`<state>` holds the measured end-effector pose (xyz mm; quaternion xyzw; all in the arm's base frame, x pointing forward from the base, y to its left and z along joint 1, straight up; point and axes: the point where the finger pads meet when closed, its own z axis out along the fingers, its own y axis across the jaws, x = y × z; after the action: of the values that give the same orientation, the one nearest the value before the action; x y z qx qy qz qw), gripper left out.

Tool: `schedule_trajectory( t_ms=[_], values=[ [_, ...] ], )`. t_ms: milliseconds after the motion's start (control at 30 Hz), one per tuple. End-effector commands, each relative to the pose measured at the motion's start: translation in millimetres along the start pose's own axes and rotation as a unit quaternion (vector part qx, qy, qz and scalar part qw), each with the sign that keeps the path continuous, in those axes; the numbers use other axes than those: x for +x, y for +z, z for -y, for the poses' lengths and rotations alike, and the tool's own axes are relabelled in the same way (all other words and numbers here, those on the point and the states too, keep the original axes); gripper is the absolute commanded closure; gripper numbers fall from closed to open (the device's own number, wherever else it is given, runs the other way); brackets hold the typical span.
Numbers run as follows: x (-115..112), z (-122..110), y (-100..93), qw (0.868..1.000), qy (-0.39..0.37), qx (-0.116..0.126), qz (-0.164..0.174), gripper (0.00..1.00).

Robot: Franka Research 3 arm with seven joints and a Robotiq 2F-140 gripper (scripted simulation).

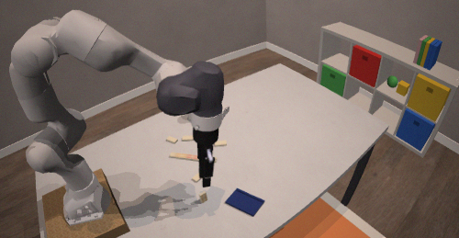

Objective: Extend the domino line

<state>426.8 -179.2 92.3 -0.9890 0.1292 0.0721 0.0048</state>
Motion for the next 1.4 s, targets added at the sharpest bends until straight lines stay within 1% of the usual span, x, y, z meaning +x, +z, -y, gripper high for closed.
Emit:
schedule_trajectory(
  t_ms=[0, 567, 633, 667, 733, 900, 967, 1000, 1167, 1367],
  values=[
    [0, 0, 0.1, 1.0, -0.003, 0.002, 0.001, 0.67],
    [0, 0, 0.0, 1.0, -0.001, 0.0, 0.0, 0.67],
    [-1, 0, 2.0, 1.0, 0.031, 0.001, -0.004, 0.67],
    [-1, 1, 4.3, 0.998, 0.069, 0.002, -0.008, 0.67],
    [-3, 1, 10.9, 0.987, 0.158, 0.007, -0.018, 0.67],
    [-12, -2, 28.3, 0.972, 0.234, 0.024, -0.02, 0.67],
    [-12, -2, 28.3, 0.972, 0.234, 0.024, -0.02, 0.67],
    [-13, -3, 30.1, 0.961, 0.275, 0.032, -0.021, 0.67],
    [-14, -4, 31.7, 0.935, 0.351, 0.043, -0.028, 0.67],
    [-14, -4, 31.7, 0.9, 0.432, 0.048, -0.04, 0.67]
  ],
)
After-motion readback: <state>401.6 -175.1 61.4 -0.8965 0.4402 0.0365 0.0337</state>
